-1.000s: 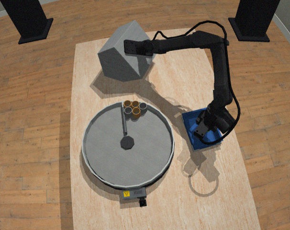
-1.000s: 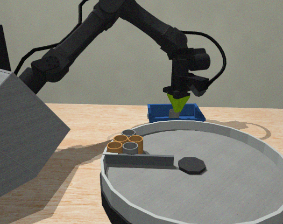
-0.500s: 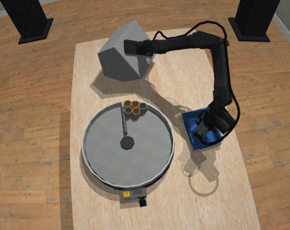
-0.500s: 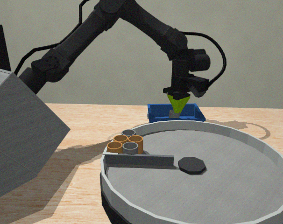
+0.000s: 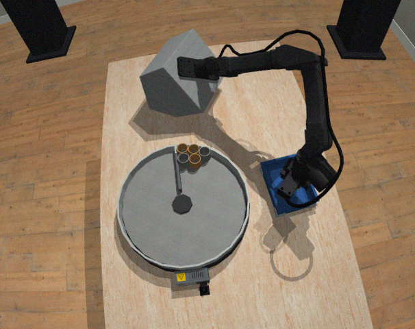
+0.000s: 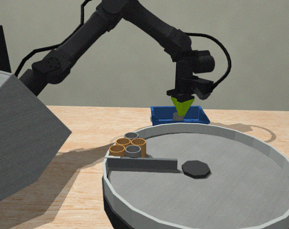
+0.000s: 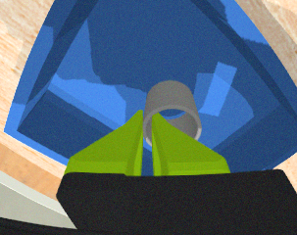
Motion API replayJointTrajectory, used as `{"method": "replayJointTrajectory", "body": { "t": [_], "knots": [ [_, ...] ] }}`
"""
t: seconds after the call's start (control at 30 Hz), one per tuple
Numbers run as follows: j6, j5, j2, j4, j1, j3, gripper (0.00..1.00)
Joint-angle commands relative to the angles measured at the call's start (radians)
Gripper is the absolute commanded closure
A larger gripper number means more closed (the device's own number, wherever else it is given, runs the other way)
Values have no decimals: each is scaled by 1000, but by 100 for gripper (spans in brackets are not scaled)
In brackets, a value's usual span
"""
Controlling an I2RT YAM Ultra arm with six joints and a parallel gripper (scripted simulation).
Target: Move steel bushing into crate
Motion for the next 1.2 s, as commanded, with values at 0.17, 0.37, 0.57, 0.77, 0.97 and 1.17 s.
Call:
{"method": "replayJointTrajectory", "body": {
  "t": [0.17, 0.37, 0.57, 0.77, 0.97, 1.17],
  "knots": [
    [6, 16, -4, 6, -10, 16, 100],
    [6, 16, -4, 6, -10, 16, 100],
    [6, 16, -4, 6, -10, 16, 100],
    [6, 16, -4, 6, -10, 16, 100],
    [6, 16, -4, 6, -10, 16, 100],
    [9, 17, -2, 17, -2, 4, 100]
  ]
}}
